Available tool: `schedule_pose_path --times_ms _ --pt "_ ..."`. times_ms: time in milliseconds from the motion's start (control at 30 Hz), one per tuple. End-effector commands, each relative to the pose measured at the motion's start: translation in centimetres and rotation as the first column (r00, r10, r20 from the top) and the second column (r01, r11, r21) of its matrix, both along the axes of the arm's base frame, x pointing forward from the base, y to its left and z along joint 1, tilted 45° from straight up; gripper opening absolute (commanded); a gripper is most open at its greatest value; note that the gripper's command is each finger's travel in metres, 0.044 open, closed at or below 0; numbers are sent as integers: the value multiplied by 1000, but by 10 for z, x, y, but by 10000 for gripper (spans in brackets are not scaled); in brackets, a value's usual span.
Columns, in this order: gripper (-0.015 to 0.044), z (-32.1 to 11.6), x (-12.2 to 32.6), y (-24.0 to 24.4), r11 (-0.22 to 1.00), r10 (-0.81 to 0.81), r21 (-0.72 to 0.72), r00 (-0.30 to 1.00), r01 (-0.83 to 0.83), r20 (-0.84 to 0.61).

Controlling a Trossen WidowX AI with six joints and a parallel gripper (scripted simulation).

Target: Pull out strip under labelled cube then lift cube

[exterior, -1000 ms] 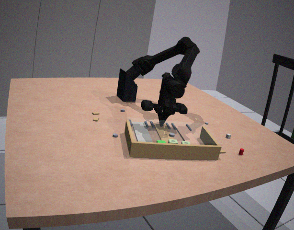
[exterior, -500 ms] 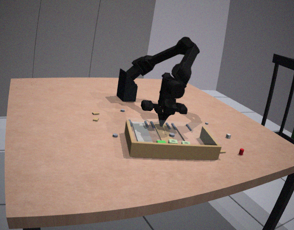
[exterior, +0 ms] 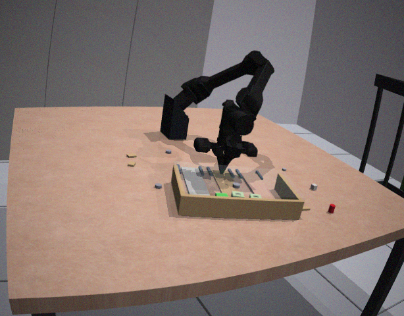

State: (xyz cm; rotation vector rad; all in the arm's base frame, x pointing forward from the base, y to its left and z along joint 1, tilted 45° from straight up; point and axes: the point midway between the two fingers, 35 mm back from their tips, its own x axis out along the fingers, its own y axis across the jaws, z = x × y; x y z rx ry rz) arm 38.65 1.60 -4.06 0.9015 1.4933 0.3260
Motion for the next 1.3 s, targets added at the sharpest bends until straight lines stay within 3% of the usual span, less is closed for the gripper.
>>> schedule_pose_path --times_ms 0,1267 --pt "0 -1 1 2 1000 -1 5 1000 1 0" --pt "0 5 -48 19 1000 -1 6 1000 1 -3"
